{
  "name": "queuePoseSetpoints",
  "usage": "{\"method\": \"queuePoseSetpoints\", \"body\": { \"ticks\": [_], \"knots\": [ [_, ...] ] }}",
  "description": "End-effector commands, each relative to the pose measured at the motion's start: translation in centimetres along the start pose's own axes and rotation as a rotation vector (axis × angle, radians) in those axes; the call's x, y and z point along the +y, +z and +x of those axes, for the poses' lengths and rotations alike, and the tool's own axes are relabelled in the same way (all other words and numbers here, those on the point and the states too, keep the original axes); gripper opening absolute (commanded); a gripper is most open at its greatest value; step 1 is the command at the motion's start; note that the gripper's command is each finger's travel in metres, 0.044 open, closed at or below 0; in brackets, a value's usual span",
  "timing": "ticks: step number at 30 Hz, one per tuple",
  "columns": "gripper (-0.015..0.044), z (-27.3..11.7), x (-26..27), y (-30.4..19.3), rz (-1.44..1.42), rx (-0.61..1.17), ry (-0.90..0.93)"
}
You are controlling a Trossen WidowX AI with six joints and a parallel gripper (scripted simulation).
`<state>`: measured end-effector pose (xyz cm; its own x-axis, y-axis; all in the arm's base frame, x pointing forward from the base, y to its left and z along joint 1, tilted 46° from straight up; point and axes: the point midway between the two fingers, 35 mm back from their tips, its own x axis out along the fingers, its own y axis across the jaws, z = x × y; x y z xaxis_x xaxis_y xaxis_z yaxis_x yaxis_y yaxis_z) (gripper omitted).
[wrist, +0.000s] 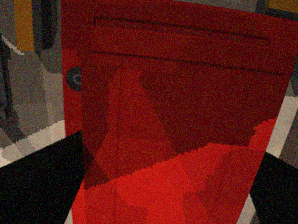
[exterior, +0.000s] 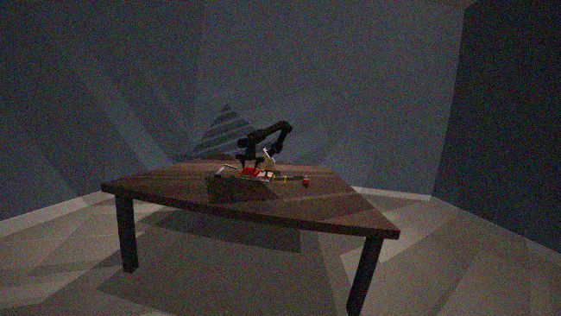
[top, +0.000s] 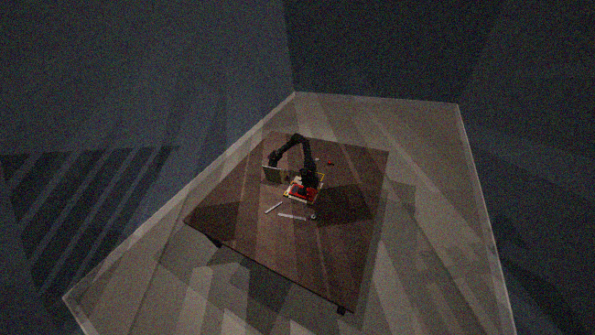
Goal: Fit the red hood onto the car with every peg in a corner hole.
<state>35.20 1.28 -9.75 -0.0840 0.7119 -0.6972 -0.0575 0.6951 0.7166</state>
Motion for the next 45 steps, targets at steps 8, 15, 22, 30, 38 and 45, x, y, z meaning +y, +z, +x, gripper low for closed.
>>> {"method": "queuePoseSetpoints", "body": {
  "ticks": [8, 15, 22, 30, 38, 45],
  "knots": [
    [0.0420, 0.0, 0.0, 0.0, 0.000, 0.000, 0.000],
    [0.0440, -2.2, -0.1, 0.2, 0.000, -0.002, -0.004],
    [0.0440, -7.2, 0.0, 0.0, 0.000, -0.002, -0.007],
    [0.0440, -7.2, 0.0, 0.0, 0.000, -0.002, -0.007],
    [0.0440, -7.2, 0.0, 0.0, 0.000, -0.002, -0.007],
    [0.0440, -7.2, 0.0, 0.0, 0.000, -0.002, -0.007]
  ]
}}
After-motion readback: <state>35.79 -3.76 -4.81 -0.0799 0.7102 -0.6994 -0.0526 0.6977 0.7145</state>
